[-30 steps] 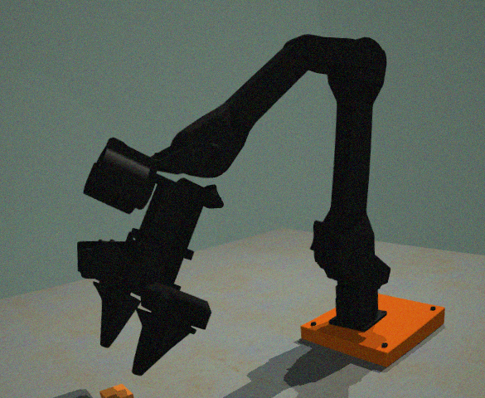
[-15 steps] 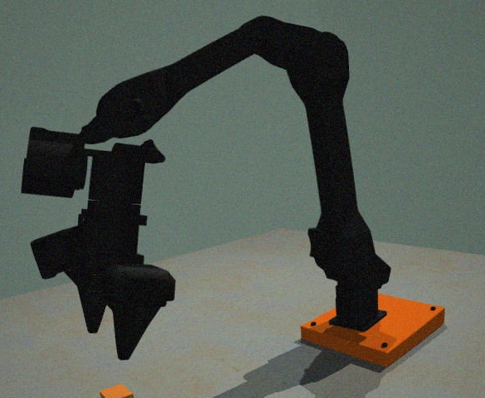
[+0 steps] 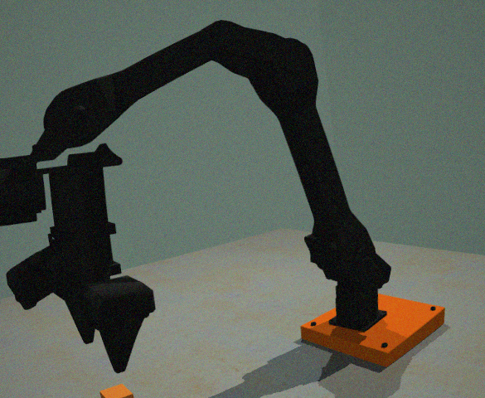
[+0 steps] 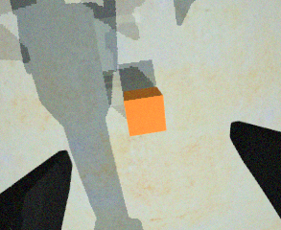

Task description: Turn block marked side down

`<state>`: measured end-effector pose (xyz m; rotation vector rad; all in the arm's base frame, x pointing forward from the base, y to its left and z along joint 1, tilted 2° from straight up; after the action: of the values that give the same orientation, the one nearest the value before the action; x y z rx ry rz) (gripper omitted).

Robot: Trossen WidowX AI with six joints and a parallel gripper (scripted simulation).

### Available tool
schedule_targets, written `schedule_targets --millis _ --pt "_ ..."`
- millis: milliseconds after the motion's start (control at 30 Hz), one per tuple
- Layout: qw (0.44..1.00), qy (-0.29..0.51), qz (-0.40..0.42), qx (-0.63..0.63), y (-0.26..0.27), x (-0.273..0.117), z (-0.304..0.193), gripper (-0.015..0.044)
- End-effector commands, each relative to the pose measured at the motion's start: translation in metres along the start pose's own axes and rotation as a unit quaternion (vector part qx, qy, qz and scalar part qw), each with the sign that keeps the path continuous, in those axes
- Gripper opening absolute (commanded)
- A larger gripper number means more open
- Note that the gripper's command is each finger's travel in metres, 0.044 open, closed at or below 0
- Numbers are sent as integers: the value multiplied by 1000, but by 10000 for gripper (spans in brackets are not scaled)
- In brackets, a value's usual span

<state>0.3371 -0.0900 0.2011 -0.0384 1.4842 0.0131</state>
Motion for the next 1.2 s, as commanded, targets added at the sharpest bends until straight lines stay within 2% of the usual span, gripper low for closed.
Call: schedule_targets --millis 0,1033,1167 --pt "1000 14 1 3 0 19 -2 440" --pt "1000 14 1 3 -1 67 -3 440" --pt "1000 14 1 3 -1 67 -3 335"
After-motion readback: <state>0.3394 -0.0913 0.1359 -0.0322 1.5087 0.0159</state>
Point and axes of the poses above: the point midway between the two fingers, 35 mm back from their tips, its own x axis out along the fingers, its own y axis across the jaws, z = x × y, the point moved 9 cm from there along -x, back along the fingers, and after that the axes turned 7 degrees about -x, right-handed, at the moved point
